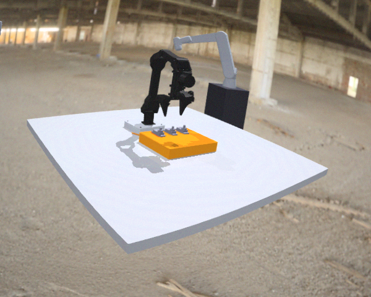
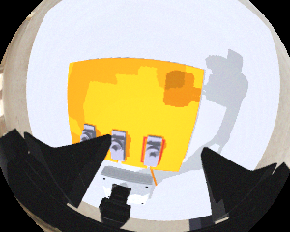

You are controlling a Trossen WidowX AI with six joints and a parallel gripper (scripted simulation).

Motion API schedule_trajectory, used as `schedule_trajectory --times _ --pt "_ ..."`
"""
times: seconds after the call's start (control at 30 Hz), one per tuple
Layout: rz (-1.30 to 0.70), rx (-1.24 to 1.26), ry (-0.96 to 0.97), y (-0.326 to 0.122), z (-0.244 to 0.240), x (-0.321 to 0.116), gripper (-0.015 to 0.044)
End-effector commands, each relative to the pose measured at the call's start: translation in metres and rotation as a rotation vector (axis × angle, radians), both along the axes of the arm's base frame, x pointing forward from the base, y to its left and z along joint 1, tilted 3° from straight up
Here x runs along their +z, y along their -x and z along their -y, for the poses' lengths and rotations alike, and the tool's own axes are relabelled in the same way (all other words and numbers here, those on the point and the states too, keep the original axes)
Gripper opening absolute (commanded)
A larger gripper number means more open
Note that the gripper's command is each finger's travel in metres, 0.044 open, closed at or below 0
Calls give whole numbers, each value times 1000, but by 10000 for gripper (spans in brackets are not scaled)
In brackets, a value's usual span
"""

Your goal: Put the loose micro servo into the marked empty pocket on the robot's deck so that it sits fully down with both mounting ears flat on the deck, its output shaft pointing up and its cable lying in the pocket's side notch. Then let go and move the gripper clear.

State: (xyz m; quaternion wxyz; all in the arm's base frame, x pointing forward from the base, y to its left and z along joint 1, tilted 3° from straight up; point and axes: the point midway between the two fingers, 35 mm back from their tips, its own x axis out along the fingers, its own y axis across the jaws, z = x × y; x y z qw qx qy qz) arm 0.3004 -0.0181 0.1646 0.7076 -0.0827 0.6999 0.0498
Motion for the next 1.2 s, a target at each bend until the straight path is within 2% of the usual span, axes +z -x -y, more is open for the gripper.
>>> schedule_trajectory --times 0.0,1.17 --pt "15 0 0 4 -1 29 440" --pt "17 1 1 7 -1 37 440"
